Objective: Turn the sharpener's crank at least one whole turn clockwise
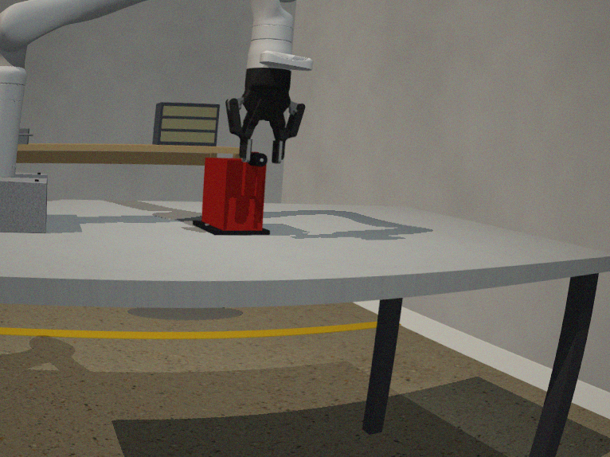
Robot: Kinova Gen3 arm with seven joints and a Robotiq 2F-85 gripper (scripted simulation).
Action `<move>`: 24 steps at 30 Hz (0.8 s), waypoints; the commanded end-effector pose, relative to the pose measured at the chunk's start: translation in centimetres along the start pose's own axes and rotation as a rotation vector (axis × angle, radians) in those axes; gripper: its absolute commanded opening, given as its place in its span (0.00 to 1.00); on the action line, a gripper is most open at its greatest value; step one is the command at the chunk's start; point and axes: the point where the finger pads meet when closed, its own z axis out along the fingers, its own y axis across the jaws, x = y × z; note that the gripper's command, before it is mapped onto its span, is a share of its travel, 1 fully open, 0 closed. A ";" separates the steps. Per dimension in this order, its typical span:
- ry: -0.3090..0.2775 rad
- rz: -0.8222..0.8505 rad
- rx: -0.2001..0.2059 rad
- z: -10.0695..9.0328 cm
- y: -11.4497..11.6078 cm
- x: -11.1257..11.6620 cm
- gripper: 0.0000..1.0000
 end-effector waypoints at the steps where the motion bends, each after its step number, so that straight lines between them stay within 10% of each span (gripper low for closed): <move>1: 0.001 0.001 -0.001 0.2 0.0 0.1 0.53; 24: 0.001 0.001 -0.001 1.3 0.0 0.1 0.53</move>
